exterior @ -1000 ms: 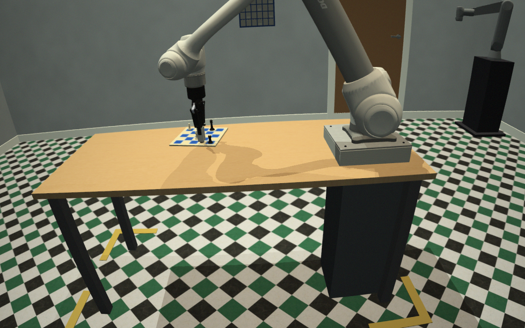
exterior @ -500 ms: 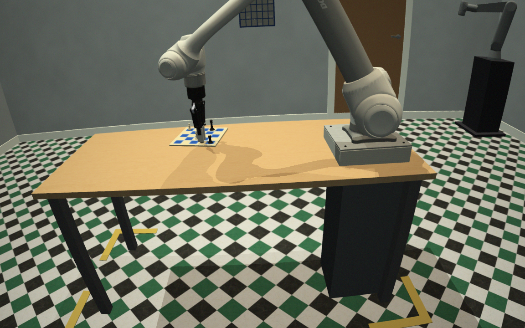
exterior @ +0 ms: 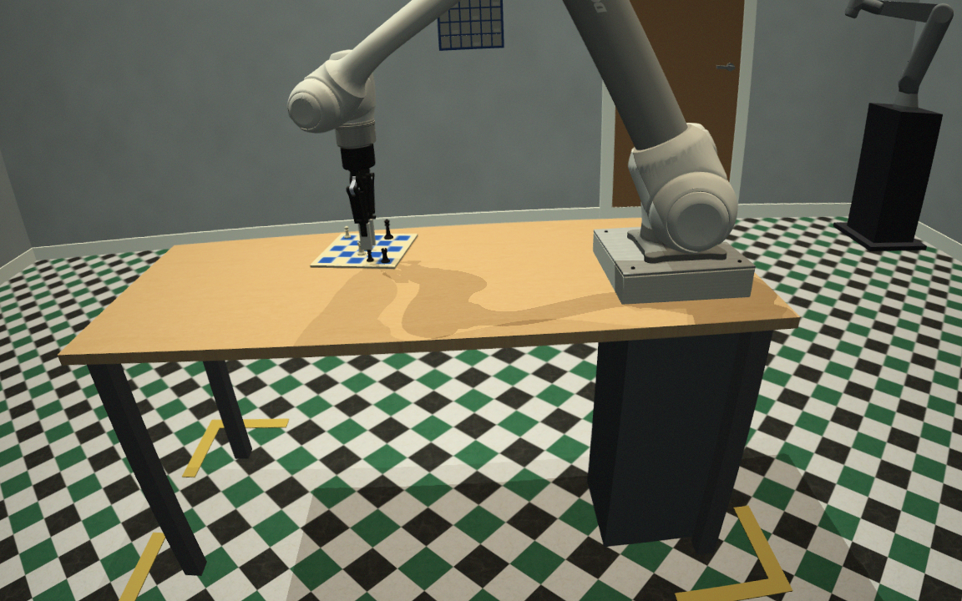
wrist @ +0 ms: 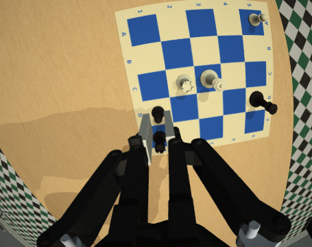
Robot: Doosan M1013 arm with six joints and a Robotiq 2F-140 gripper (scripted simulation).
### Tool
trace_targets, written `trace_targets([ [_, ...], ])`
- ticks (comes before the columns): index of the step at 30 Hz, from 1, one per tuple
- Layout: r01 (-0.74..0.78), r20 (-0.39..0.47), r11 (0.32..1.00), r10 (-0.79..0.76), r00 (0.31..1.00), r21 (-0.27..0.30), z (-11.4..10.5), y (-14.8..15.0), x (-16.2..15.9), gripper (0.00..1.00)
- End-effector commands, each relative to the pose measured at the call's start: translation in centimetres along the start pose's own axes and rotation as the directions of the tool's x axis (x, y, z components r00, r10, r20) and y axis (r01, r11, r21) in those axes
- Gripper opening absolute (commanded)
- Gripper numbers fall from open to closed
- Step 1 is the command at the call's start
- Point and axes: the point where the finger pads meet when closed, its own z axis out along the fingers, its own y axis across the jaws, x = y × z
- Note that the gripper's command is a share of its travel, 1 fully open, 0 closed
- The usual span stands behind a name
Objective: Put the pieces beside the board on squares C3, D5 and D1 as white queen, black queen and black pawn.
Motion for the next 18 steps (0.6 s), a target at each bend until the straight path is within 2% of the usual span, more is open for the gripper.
trace_targets([
  [1, 0.0, 0.0, 1.0, 0.0, 1.0, 0.0, -2.0, 0.0, 0.0, 0.2],
  [5, 0.0, 0.0, 1.0, 0.0, 1.0, 0.0, -4.1, 0.0, 0.0, 0.2],
  [7, 0.0, 0.0, 1.0, 0.0, 1.0, 0.0, -4.1, 0.0, 0.0, 0.2],
  [12, 0.0, 0.0, 1.0, 0.0, 1.0, 0.0, -5.8, 0.0, 0.0, 0.2],
  [17, 0.0, 0.0, 1.0, 0.0, 1.0, 0.0, -6.2, 0.0, 0.0, 0.2],
  [18, 0.0, 0.0, 1.0, 0.0, 1.0, 0.0, -6.2, 0.0, 0.0, 1.0],
])
